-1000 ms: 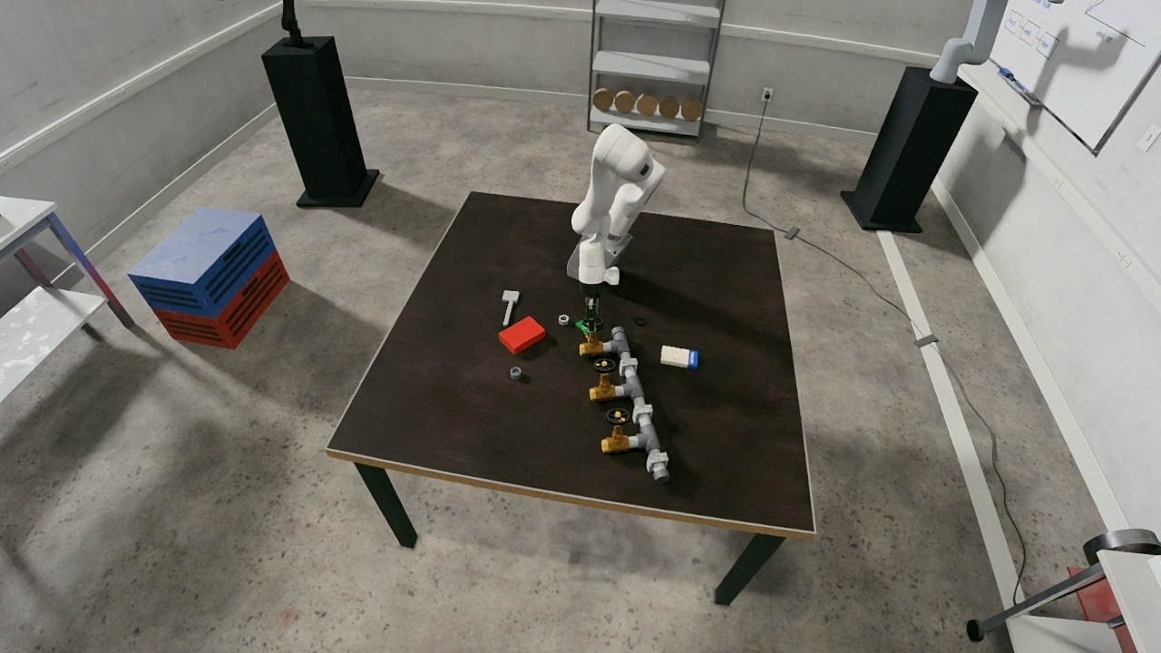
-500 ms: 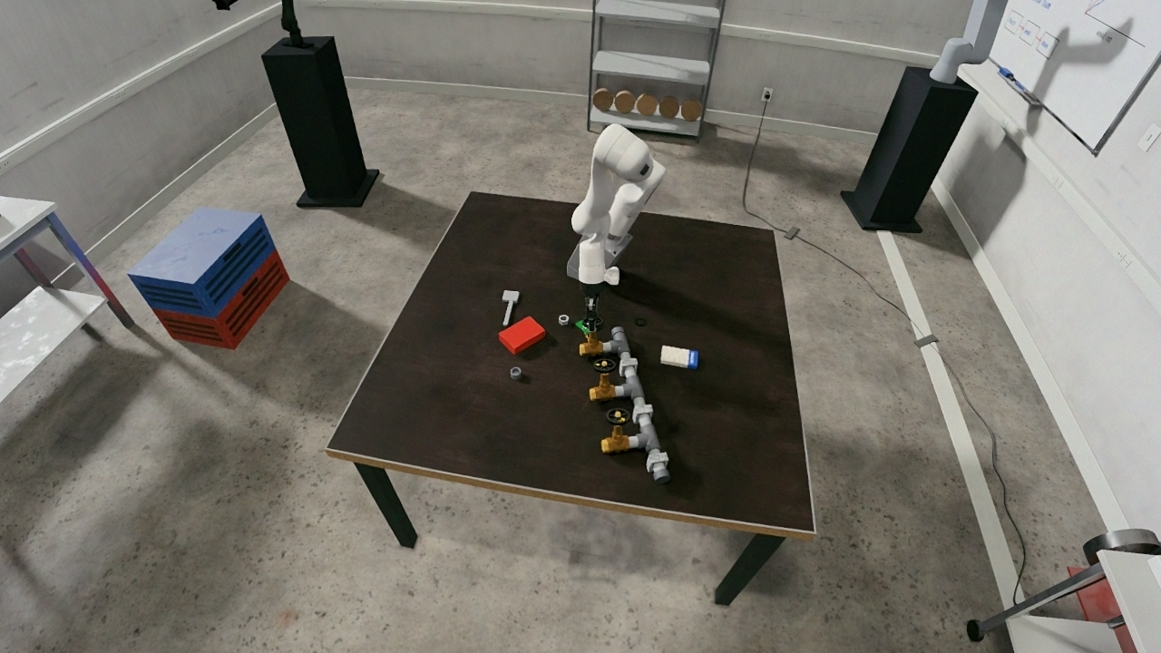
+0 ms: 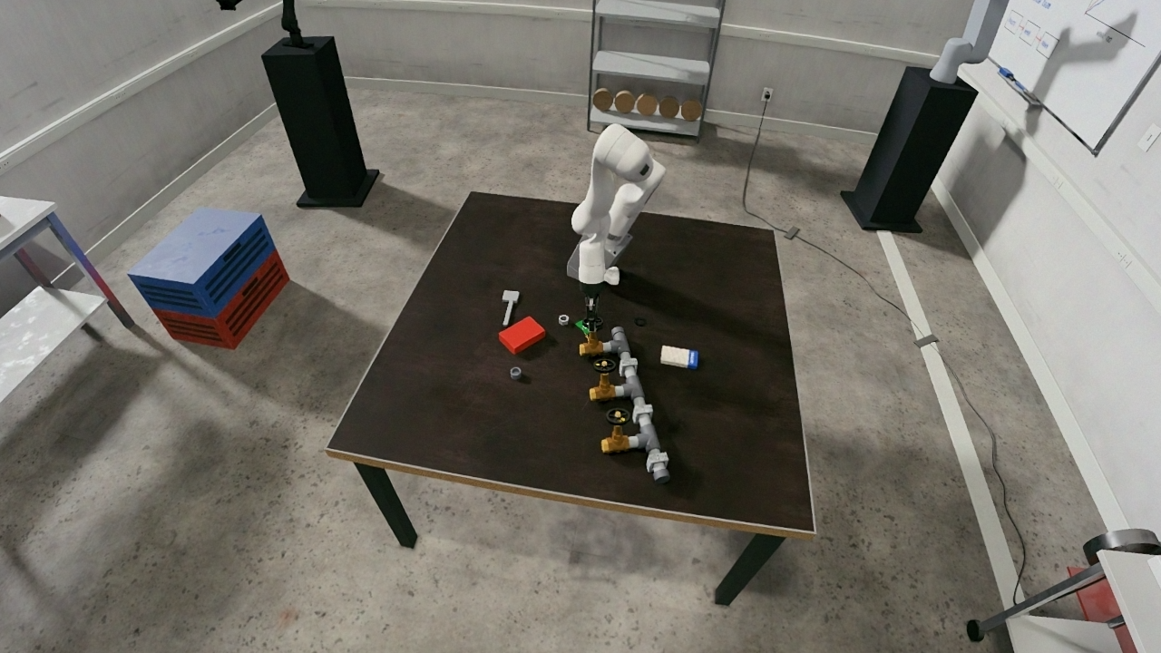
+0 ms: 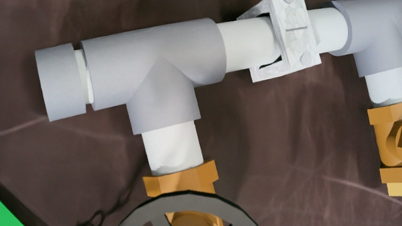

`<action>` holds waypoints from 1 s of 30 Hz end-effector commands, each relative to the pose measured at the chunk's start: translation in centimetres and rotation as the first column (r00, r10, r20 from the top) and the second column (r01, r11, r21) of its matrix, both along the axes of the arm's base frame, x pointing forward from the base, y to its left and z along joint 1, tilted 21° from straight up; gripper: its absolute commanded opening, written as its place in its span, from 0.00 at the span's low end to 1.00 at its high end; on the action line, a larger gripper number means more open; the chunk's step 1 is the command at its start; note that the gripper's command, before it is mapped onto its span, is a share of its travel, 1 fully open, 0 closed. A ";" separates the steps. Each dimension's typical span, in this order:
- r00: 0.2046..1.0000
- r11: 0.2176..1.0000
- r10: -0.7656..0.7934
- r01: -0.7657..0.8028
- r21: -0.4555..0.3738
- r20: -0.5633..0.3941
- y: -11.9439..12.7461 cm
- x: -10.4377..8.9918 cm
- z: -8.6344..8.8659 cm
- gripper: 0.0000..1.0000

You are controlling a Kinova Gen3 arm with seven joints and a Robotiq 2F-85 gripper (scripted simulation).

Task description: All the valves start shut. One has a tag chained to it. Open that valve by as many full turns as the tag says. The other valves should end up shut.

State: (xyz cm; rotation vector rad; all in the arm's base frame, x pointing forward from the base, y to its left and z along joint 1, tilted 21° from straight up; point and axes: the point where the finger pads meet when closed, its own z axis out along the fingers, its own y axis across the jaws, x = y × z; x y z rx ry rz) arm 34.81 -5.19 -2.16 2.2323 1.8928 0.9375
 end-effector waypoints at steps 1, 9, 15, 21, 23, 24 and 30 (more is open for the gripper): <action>1.000 1.000 0.007 -0.007 -0.005 0.004 0.0 0.0 0.0 0.69; 0.999 0.999 0.043 -0.043 -0.027 0.018 0.0 0.0 0.0 0.69; 0.993 0.992 0.108 -0.105 -0.067 0.040 0.0 0.0 0.0 0.69; 0.976 0.973 0.204 -0.195 -0.128 0.069 0.0 0.0 0.0 0.69; 0.972 0.967 0.223 -0.212 -0.140 0.074 0.0 0.0 0.0 0.69; 0.972 0.967 0.223 -0.212 -0.140 0.074 0.0 0.0 0.0 0.69; 0.930 0.918 0.353 -0.324 -0.227 0.101 0.0 0.0 0.0 0.69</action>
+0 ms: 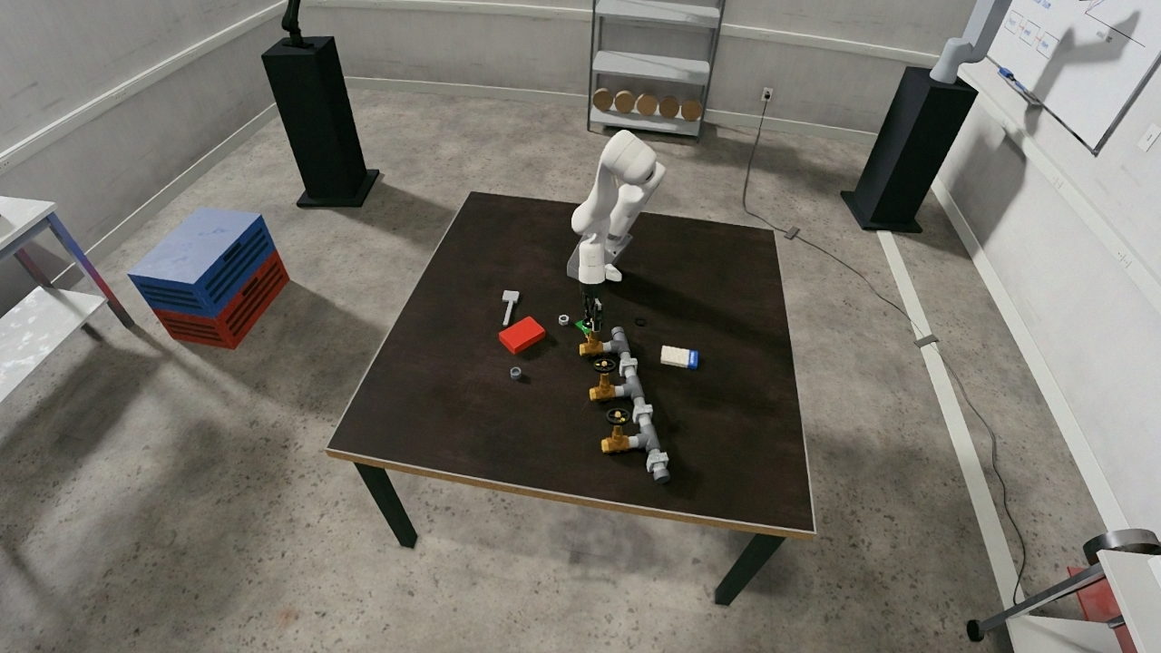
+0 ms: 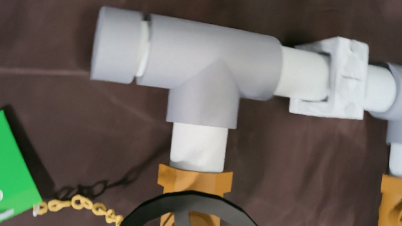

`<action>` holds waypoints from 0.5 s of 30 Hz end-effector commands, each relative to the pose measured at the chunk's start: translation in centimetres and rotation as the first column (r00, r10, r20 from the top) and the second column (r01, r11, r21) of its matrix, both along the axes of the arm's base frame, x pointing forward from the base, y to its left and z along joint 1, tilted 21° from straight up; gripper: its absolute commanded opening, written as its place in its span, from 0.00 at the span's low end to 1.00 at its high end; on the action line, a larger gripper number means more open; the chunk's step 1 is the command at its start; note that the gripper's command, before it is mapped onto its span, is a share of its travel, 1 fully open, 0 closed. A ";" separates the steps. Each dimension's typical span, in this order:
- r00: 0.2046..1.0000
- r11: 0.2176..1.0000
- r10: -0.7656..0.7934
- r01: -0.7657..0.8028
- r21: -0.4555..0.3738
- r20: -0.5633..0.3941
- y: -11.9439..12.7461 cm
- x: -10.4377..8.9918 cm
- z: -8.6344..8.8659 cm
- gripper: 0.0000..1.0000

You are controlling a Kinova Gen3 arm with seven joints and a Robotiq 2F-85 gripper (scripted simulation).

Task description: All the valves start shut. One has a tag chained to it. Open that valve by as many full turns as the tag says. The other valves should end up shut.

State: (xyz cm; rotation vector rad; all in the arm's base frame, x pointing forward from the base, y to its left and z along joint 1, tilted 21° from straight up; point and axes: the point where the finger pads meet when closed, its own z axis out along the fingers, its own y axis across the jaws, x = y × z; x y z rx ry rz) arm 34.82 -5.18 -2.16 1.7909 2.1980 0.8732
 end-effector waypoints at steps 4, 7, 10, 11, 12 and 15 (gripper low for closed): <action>0.986 0.984 0.153 -0.147 -0.097 0.058 0.0 0.0 0.0 0.69; 0.968 0.963 0.237 -0.223 -0.151 0.081 0.0 0.0 0.0 0.69; 0.951 0.943 0.295 -0.274 -0.190 0.094 0.0 0.0 0.0 0.69; 0.951 0.943 0.295 -0.274 -0.190 0.094 0.0 0.0 0.0 0.69; 0.940 0.931 0.325 -0.299 -0.210 0.099 0.0 0.0 0.0 0.69; 0.903 0.887 0.415 -0.374 -0.272 0.113 0.0 0.0 0.0 0.69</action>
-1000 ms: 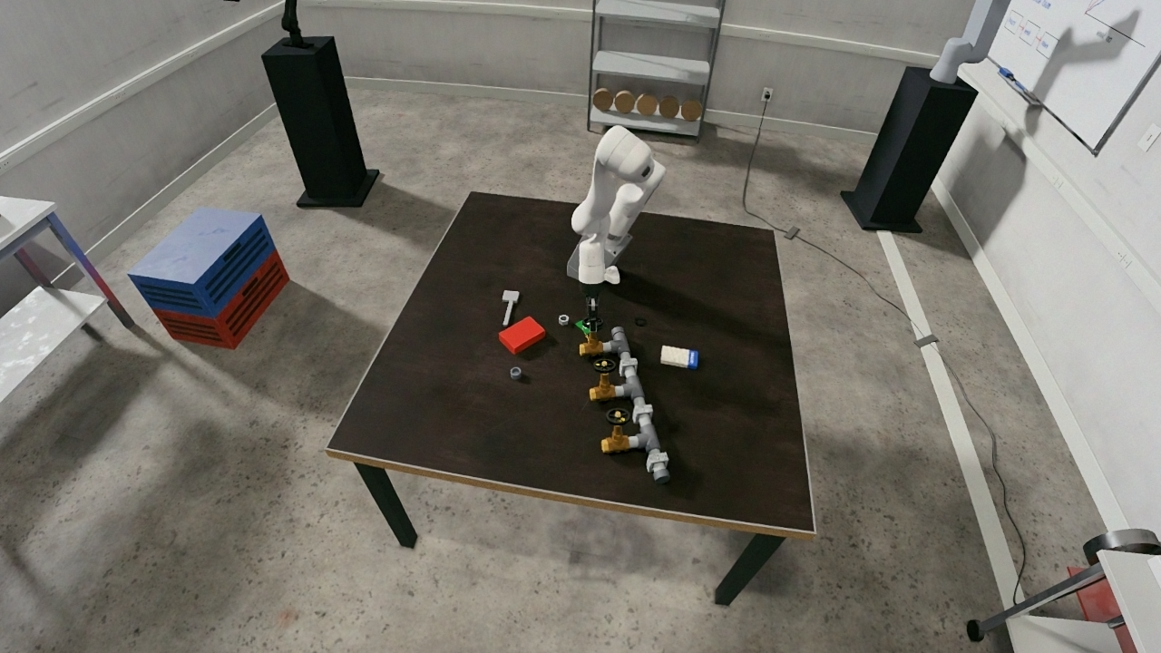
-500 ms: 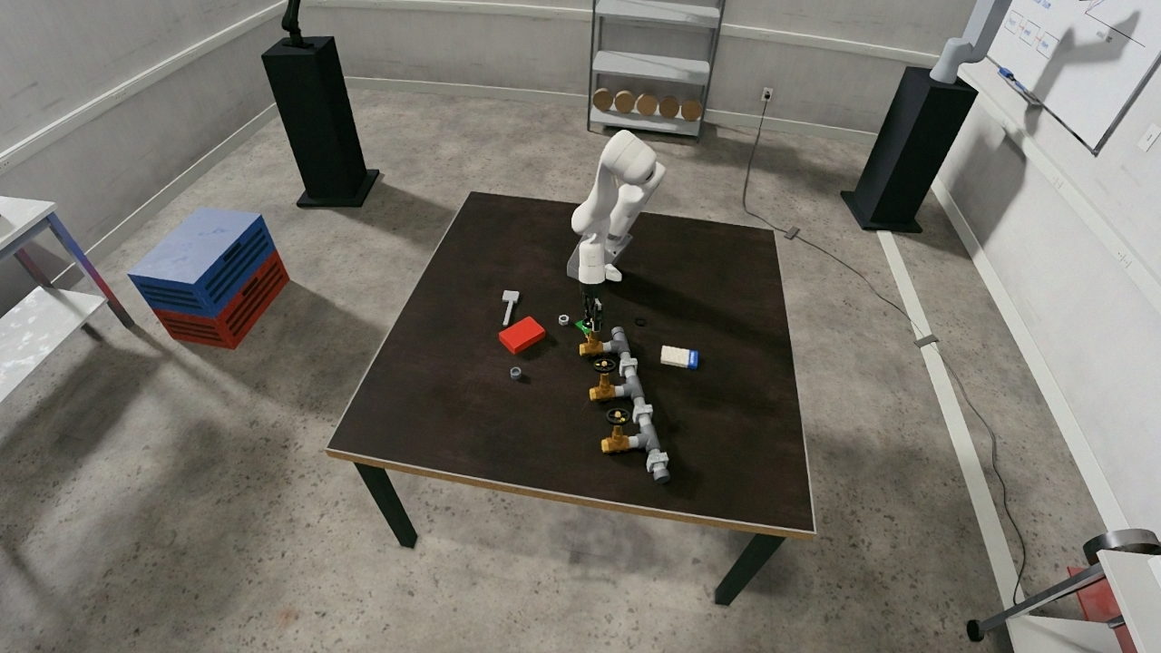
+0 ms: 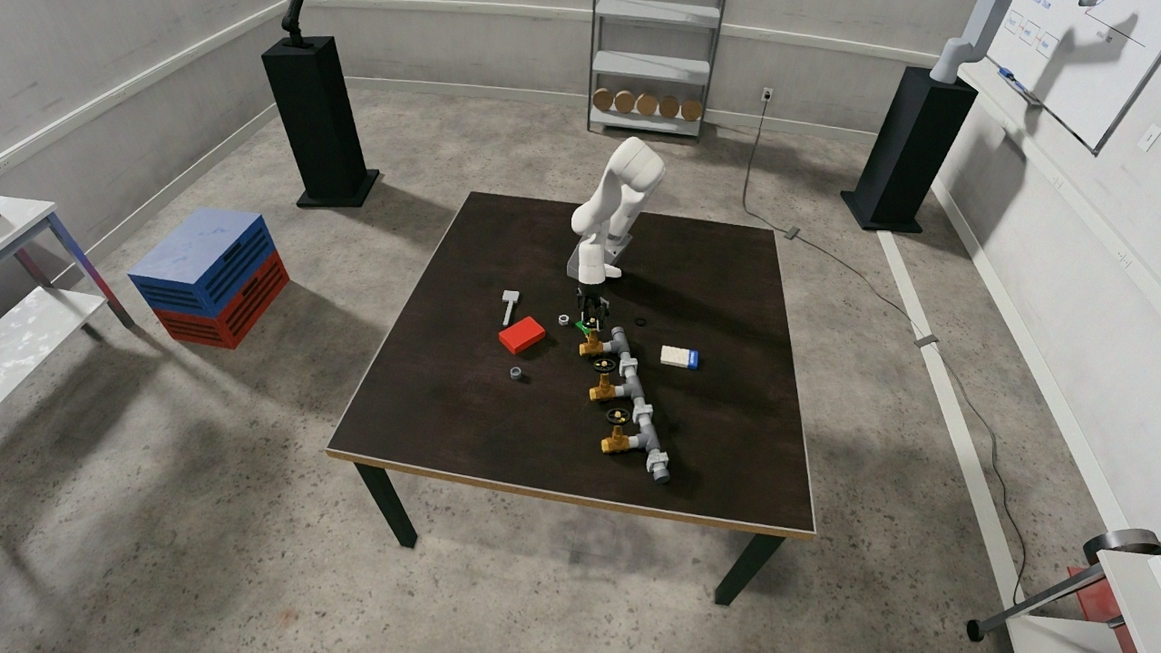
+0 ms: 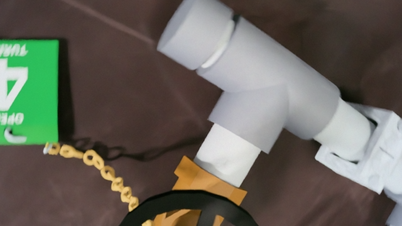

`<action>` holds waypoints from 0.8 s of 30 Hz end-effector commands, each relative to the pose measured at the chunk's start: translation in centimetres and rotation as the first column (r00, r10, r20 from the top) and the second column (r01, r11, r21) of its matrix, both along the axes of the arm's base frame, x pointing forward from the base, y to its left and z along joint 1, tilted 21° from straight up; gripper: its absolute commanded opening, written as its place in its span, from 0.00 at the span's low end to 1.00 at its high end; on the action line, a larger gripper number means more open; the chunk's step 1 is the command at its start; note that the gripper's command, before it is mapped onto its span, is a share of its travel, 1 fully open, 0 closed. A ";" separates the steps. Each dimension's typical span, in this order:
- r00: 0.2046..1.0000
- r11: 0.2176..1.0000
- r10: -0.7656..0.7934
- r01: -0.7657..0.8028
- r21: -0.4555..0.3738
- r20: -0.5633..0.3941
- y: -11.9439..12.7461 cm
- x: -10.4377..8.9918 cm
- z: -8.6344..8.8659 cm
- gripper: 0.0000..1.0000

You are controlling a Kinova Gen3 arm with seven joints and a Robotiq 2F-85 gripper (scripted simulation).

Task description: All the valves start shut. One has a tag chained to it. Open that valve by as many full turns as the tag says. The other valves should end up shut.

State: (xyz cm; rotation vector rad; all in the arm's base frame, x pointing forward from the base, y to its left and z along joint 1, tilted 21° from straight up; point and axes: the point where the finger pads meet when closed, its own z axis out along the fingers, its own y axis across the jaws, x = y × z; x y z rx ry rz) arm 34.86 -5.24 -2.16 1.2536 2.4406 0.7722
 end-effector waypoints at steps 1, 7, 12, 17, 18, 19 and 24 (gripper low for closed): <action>0.993 0.993 0.105 -0.101 -0.067 0.046 0.0 0.0 0.0 0.69; 0.948 0.940 0.303 -0.280 -0.195 0.098 0.0 0.0 0.0 0.69; 0.893 0.876 0.435 -0.389 -0.286 0.118 0.0 0.0 0.0 0.69; 0.819 0.790 0.560 -0.484 -0.377 0.124 0.0 0.0 0.0 0.69; 0.798 0.766 0.590 -0.505 -0.399 0.124 0.0 0.0 0.0 0.69; 0.776 0.740 0.619 -0.524 -0.421 0.122 0.0 0.0 0.0 0.69; 0.654 0.598 0.750 -0.604 -0.526 0.101 0.0 0.0 0.0 0.69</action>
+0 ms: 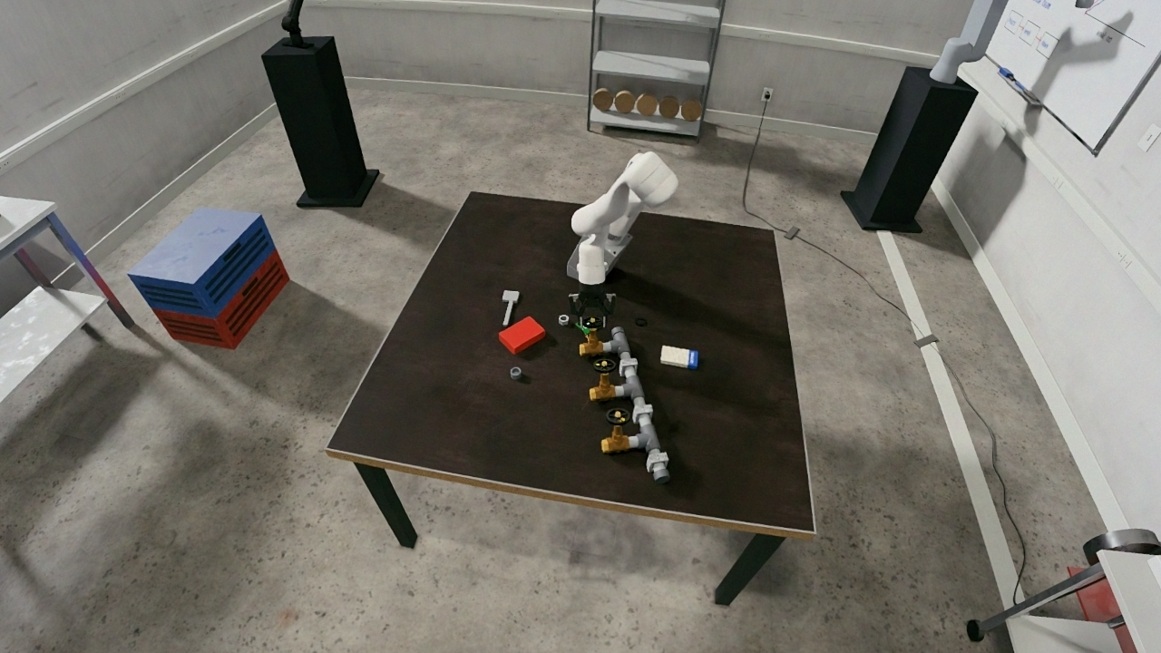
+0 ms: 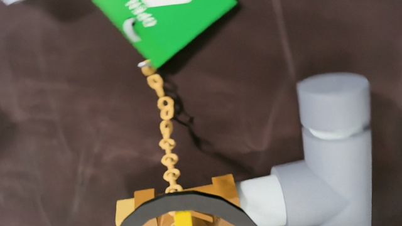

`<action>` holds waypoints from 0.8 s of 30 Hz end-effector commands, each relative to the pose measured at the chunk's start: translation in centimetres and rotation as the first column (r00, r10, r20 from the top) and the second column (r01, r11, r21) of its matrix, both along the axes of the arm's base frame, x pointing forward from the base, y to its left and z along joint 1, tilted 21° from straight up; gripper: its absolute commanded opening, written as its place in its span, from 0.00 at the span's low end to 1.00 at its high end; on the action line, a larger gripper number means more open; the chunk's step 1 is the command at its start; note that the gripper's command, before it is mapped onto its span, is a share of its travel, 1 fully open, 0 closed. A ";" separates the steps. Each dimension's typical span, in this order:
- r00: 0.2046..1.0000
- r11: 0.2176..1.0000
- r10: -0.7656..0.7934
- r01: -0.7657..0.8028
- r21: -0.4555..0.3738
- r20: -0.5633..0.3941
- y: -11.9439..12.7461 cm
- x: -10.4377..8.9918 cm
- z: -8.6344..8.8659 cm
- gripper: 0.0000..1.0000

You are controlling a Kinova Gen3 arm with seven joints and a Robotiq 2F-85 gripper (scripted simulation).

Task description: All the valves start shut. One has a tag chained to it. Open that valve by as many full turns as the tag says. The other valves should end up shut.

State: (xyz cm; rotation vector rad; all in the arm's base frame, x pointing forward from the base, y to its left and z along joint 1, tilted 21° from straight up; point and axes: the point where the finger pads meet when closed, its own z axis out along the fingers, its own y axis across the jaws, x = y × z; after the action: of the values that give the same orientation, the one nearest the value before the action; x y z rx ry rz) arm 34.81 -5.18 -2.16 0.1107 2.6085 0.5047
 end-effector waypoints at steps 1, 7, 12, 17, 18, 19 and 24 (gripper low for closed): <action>0.989 0.988 0.132 -0.126 -0.088 0.066 0.0 0.0 0.0 0.69; 0.959 0.954 0.263 -0.244 -0.172 0.101 0.0 0.0 0.0 0.69; 0.901 0.887 0.415 -0.370 -0.275 0.126 0.0 0.0 0.0 0.69; 0.826 0.802 0.547 -0.470 -0.369 0.135 0.0 0.0 0.0 0.69; 0.810 0.783 0.570 -0.487 -0.386 0.134 0.0 0.0 0.0 0.69; 0.794 0.764 0.593 -0.503 -0.403 0.134 0.0 0.0 0.0 0.69; 0.745 0.707 0.655 -0.544 -0.451 0.129 0.0 0.0 0.0 0.69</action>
State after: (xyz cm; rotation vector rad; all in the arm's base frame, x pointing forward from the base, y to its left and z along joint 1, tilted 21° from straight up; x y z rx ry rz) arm 34.82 -5.18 -2.16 -0.8808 2.3799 0.2009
